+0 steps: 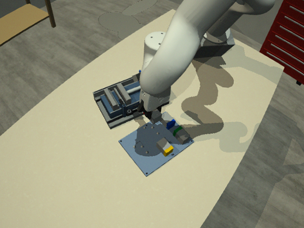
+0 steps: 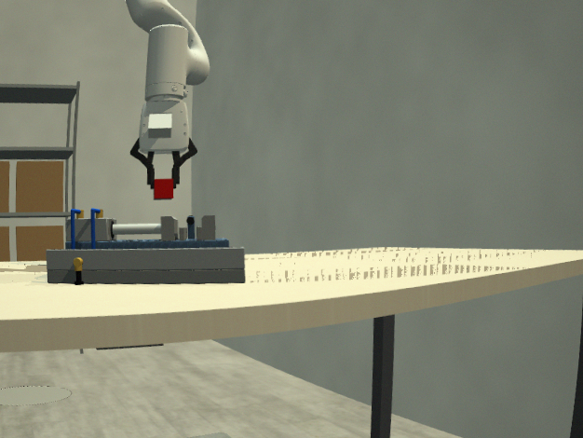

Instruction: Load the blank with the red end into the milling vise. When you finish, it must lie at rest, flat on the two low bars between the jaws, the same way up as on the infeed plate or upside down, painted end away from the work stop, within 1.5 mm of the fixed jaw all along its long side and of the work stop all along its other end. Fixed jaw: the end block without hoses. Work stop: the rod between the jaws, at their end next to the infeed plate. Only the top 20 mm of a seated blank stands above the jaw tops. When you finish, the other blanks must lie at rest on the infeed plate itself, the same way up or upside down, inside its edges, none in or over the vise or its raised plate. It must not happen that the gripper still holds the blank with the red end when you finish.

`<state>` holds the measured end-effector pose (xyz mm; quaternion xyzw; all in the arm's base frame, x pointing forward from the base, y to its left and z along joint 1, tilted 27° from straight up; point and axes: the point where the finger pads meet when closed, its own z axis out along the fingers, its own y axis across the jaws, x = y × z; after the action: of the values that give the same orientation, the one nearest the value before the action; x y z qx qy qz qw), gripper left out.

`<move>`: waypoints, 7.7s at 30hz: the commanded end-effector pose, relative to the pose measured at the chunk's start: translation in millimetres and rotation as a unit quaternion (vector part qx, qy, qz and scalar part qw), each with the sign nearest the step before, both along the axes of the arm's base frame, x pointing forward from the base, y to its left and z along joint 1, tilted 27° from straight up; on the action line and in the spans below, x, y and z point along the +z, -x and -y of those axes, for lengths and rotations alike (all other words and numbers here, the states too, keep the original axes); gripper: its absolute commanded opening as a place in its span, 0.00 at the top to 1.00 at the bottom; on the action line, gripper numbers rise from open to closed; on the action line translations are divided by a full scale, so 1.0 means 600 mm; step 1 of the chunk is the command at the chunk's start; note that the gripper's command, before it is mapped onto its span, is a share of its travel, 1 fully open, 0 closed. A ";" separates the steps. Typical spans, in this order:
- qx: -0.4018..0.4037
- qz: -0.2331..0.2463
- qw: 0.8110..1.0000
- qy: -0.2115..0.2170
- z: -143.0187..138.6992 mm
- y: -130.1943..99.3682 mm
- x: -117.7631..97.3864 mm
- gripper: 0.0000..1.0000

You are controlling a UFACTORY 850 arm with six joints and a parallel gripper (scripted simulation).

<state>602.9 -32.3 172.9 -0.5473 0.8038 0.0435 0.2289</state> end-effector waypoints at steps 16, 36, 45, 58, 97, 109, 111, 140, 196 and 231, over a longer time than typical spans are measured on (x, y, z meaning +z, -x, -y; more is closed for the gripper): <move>0.000 0.001 1.000 0.000 0.000 -0.002 -0.001 1.00; -0.060 -0.021 0.998 -0.022 0.006 -0.002 -0.007 1.00; -0.061 -0.021 0.998 -0.022 0.074 0.009 -0.038 1.00; -0.061 -0.021 0.998 -0.022 0.118 0.017 -0.059 1.00; -0.061 -0.021 0.998 -0.021 0.311 0.049 -0.148 1.00; -0.061 -0.021 0.998 -0.021 0.325 0.051 -0.155 1.00; -0.061 -0.021 0.998 -0.021 0.330 0.052 -0.157 1.00; -0.061 -0.021 0.998 -0.021 0.319 0.050 -0.152 1.00; -0.061 -0.021 0.998 -0.021 0.294 0.035 -0.182 1.00; -0.061 -0.021 0.998 -0.021 0.292 0.034 -0.186 1.00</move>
<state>582.3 -206.9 60.1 -0.4916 0.8391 0.0589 0.2255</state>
